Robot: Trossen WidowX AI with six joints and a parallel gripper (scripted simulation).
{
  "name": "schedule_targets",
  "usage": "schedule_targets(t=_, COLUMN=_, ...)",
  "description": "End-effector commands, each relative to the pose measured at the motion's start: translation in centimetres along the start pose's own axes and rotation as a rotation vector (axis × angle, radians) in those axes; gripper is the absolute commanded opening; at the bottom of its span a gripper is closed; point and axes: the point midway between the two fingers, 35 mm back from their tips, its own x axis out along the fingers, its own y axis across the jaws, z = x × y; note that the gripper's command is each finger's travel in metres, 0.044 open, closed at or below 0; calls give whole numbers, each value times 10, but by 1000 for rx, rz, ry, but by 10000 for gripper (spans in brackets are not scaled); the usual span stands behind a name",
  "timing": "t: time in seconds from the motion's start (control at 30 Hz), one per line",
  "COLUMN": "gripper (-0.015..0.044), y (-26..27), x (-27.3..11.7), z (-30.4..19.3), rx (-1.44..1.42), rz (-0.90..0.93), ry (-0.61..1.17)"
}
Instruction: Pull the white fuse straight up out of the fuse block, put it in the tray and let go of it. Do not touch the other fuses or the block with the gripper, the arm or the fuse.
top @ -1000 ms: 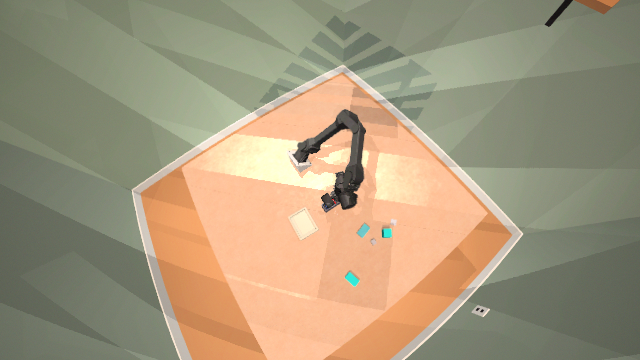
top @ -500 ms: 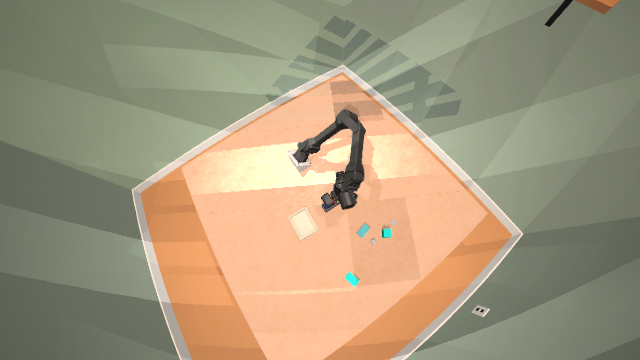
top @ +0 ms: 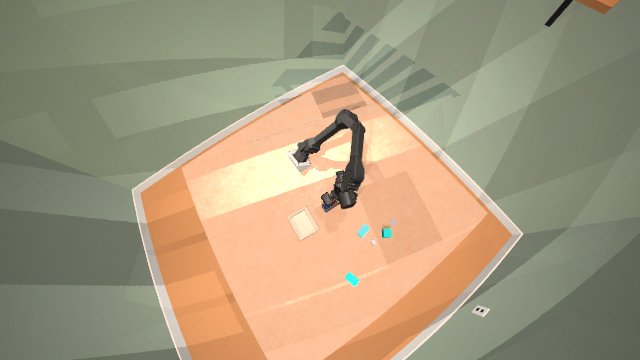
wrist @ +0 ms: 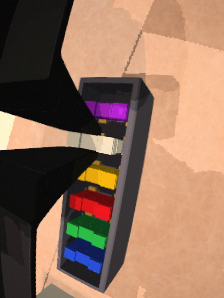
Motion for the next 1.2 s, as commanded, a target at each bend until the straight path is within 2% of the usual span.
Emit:
schedule_targets(t=0.0, gripper=0, y=-1, x=-4, z=1, rx=-4, rz=-4, ry=-4)
schedule_targets(t=1.17, gripper=0, y=-1, x=-21, z=1, rx=-2, rz=-3, ry=-4)
